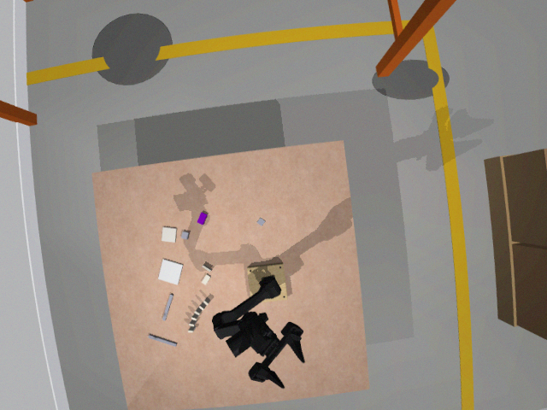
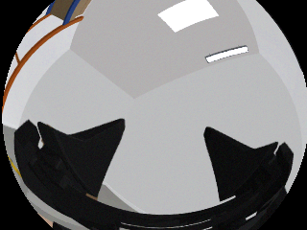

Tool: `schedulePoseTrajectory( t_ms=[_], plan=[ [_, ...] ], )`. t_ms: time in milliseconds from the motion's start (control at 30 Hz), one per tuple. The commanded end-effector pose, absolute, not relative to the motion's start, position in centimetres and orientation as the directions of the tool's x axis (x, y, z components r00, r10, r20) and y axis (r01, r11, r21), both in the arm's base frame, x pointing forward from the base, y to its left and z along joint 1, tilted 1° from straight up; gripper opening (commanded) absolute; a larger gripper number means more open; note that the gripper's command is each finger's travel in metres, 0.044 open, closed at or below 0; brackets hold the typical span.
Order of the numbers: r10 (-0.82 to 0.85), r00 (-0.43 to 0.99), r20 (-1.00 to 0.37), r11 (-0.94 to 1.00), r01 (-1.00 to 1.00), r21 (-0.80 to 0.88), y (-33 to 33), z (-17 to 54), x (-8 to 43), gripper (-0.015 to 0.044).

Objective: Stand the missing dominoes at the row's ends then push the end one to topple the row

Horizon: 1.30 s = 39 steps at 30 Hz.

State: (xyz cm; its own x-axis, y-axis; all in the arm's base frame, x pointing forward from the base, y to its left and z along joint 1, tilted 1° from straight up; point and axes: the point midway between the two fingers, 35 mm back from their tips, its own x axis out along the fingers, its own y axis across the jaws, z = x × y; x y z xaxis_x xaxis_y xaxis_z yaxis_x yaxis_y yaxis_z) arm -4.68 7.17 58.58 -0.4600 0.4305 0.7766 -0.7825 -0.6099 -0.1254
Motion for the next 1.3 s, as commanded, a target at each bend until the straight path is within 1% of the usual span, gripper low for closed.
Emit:
schedulePoseTrajectory(
  t_ms=[0,33,100,300,433,633,767,933,1100,1267],
  plan=[
    [0.423,-0.464,0.778,-0.613,-0.779,-0.131,7.0,58.6,-4.8,0.0426],
    [0.4,-0.476,0.783,-0.622,-0.769,-0.149,6.6,58.6,-5.3,0.044],
    [0.316,-0.521,0.793,-0.655,-0.724,-0.215,5.0,58.5,-7.1,0.044],
    [0.084,-0.696,0.713,-0.767,-0.502,-0.399,-0.4,57.4,-13.1,0.044],
    [-0.098,-0.746,0.659,-0.817,-0.318,-0.481,-5.0,56.1,-15.3,0.044],
    [-0.372,-0.765,0.525,-0.775,-0.055,-0.63,-12.8,53.5,-17.1,0.044],
    [-0.564,-0.717,0.409,-0.683,0.127,-0.719,-18.7,51.0,-16.4,0.044],
    [-0.768,-0.592,0.246,-0.503,0.318,-0.804,-25.5,47.4,-13.5,0.044],
    [-0.91,-0.409,0.07,-0.269,0.452,-0.851,-31.1,43.2,-8.4,0.044],
    [-0.974,-0.196,-0.112,-0.004,0.509,-0.861,-34.7,38.7,-1.8,0.044]
  ],
)
